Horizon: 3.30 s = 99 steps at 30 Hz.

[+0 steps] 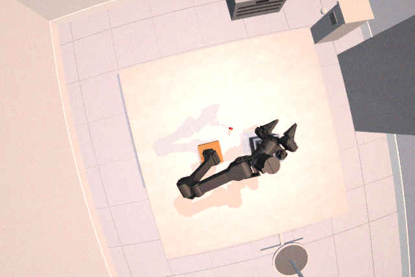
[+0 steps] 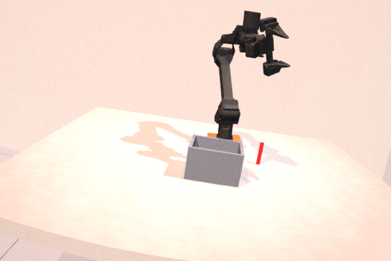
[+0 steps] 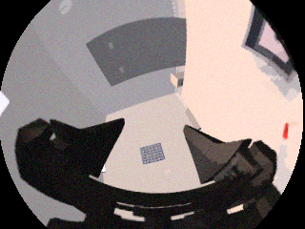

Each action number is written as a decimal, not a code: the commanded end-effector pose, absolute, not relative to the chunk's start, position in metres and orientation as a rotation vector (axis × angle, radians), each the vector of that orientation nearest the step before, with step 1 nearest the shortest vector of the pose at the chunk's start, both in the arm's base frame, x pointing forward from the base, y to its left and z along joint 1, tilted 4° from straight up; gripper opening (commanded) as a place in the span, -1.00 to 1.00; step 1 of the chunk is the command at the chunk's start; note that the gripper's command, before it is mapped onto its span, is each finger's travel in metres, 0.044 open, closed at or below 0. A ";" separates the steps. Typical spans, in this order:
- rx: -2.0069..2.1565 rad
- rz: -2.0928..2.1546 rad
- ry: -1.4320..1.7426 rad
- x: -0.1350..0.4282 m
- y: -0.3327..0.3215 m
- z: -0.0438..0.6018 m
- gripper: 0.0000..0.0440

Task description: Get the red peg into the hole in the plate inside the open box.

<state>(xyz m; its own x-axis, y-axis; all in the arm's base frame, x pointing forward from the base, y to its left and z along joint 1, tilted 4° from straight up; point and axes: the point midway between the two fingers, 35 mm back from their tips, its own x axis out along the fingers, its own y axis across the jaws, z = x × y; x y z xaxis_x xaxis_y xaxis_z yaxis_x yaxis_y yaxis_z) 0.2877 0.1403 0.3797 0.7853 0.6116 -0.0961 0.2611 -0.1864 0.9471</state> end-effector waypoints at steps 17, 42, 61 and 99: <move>1.569 0.203 0.654 0.288 0.129 0.371 1.00; 1.420 -0.005 0.769 0.296 0.111 0.327 1.00; 1.331 -0.164 0.904 0.286 0.109 0.289 1.00; 0.951 -0.857 1.364 0.179 0.124 0.075 1.00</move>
<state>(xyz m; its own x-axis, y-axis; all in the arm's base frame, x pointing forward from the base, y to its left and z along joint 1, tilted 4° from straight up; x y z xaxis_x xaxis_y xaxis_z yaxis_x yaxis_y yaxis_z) 0.1814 0.1243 0.0894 0.0506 0.0588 -0.9970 0.9170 0.3928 0.0697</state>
